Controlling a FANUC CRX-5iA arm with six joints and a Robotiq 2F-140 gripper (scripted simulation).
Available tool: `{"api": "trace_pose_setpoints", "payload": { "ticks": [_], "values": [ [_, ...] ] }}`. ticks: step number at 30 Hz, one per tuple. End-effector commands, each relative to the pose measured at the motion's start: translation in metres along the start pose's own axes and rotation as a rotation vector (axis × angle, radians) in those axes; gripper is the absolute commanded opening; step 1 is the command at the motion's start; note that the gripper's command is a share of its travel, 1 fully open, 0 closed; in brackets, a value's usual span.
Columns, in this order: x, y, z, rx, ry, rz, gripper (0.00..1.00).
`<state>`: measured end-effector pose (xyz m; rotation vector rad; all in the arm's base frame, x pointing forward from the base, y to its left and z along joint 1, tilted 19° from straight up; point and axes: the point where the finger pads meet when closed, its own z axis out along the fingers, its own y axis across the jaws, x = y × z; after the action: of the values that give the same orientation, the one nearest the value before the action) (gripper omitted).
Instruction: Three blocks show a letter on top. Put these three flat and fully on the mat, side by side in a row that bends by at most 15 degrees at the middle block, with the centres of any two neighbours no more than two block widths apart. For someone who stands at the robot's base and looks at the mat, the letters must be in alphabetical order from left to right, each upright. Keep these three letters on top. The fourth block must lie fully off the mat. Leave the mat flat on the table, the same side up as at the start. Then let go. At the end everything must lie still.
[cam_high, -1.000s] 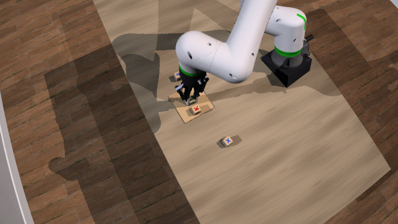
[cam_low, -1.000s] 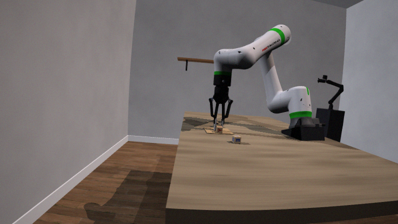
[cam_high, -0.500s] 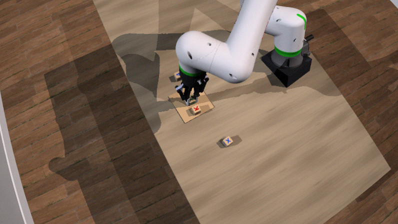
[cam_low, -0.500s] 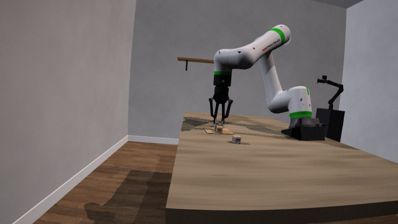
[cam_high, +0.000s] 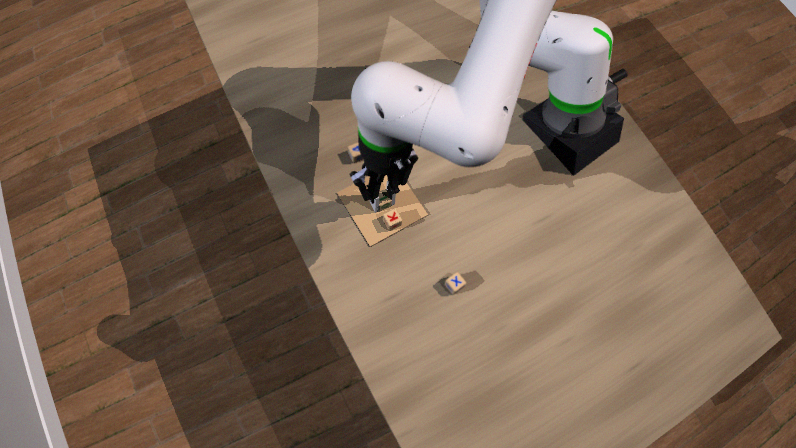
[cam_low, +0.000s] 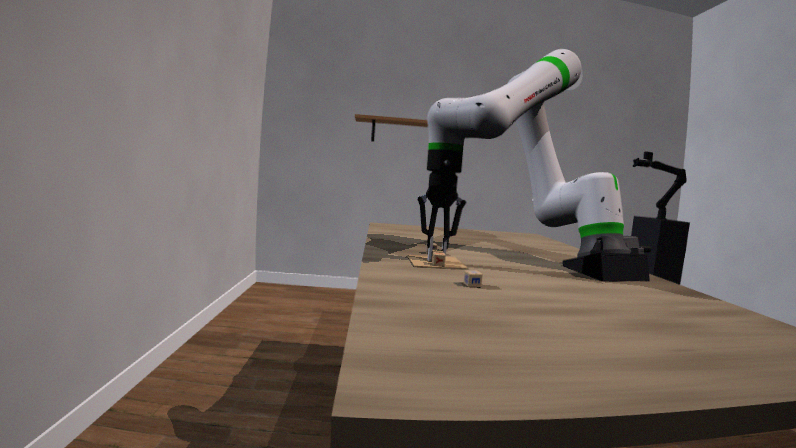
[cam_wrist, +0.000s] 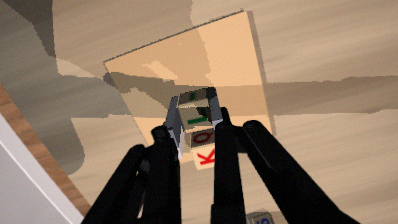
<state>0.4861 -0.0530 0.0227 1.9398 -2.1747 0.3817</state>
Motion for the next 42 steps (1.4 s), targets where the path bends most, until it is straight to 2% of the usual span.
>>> {"api": "trace_pose_setpoints", "payload": {
  "ticks": [1,6,19,32,38,42],
  "values": [
    [0.0,0.0,0.0,0.0,0.0,0.0,0.16],
    [0.0,0.0,0.0,0.0,0.0,0.0,0.16],
    [0.0,0.0,0.0,0.0,0.0,0.0,0.28],
    [0.0,0.0,-0.001,0.0,0.0,0.0,0.28],
    [0.0,0.0,-0.008,0.0,0.0,0.0,0.28],
    [0.0,0.0,-0.024,0.0,0.0,0.0,0.28]
  ]
}}
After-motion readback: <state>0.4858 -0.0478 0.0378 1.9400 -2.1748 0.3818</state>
